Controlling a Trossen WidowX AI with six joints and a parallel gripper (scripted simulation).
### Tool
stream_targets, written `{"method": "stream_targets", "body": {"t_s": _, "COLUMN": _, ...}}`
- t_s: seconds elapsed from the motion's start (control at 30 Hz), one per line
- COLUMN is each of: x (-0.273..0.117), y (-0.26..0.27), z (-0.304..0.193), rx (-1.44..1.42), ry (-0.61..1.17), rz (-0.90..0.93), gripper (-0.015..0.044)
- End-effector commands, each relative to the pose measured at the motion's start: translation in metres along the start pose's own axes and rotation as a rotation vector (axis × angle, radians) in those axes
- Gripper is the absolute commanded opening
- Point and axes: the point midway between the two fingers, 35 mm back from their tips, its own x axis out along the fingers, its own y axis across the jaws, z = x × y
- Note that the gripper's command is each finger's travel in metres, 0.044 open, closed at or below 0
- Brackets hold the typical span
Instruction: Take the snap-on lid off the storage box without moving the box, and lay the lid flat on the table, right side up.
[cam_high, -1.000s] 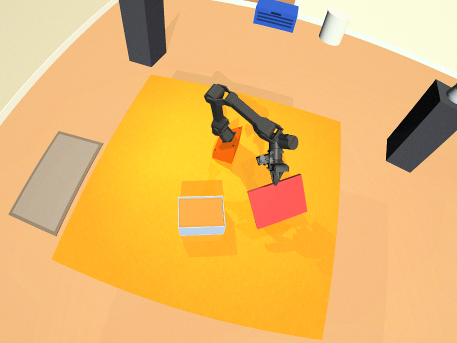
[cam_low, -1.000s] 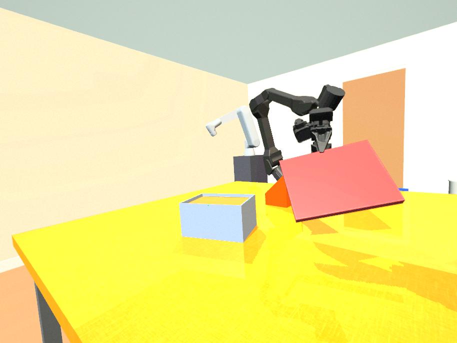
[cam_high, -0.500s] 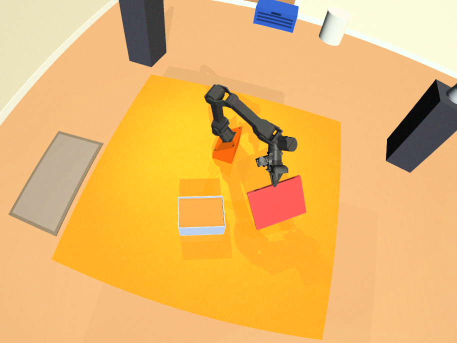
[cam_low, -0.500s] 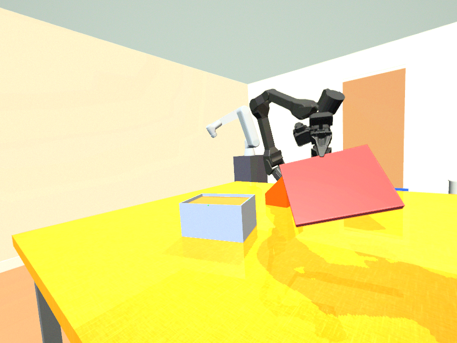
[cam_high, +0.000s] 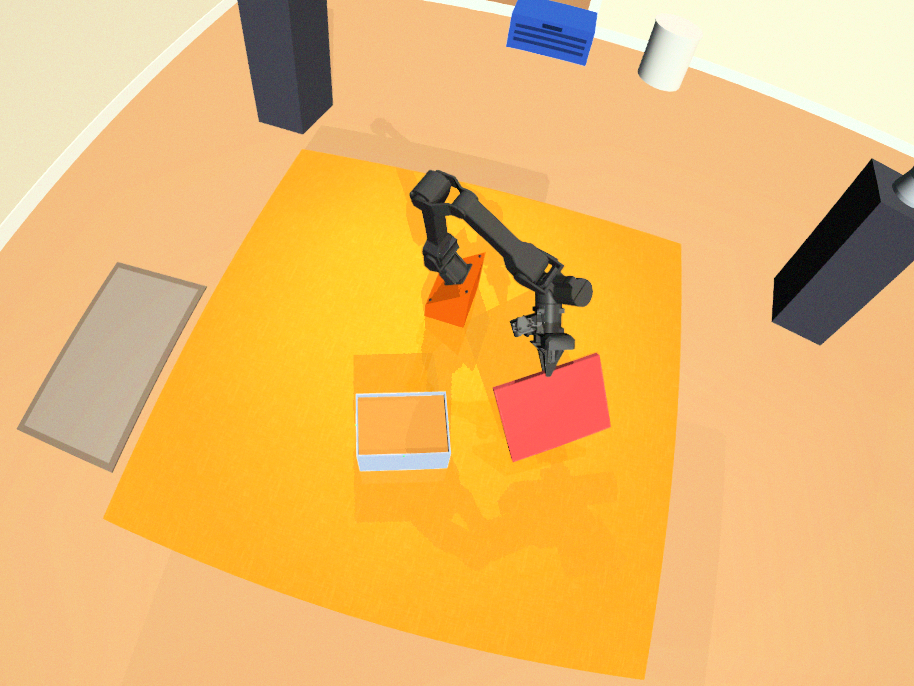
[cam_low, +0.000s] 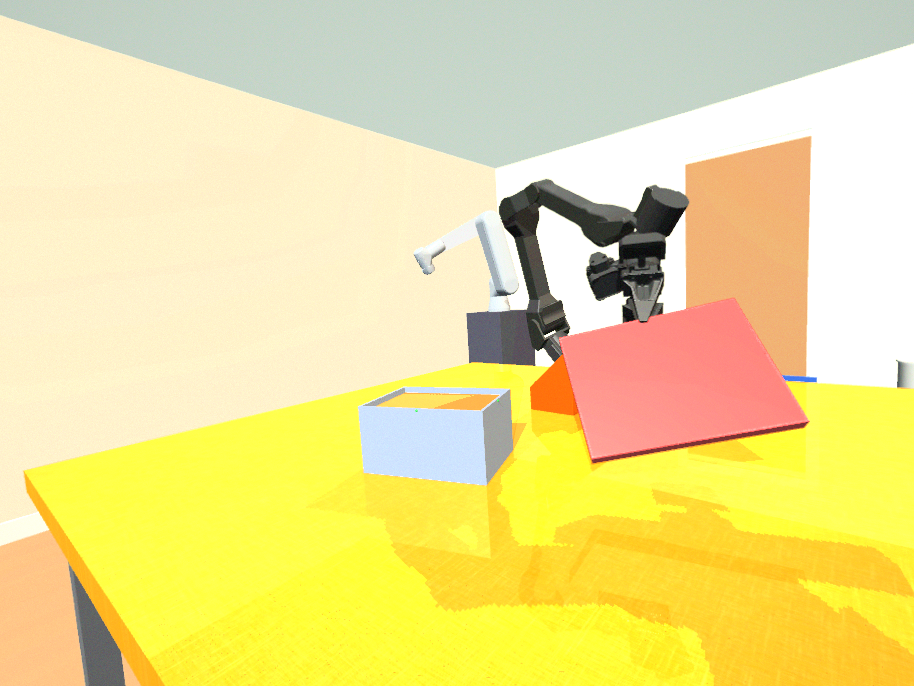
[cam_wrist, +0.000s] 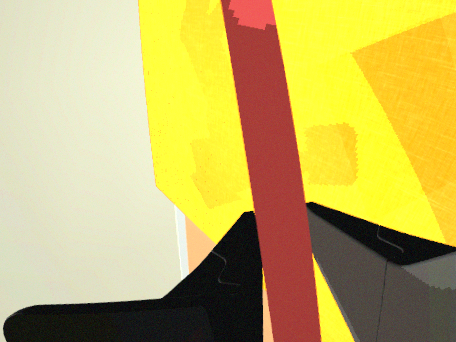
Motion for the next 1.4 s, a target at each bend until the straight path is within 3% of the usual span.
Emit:
{"method": "stream_targets", "body": {"t_s": 0.0, "x": 0.002, "y": -0.001, "z": 0.000, "rx": -0.003, "ry": -0.002, "rz": 0.004, "gripper": 0.0000}}
{"method": "stream_targets", "body": {"t_s": 1.37, "x": 0.023, "y": -0.027, "z": 0.001, "rx": -0.003, "ry": -0.003, "rz": 0.005, "gripper": 0.0000}}
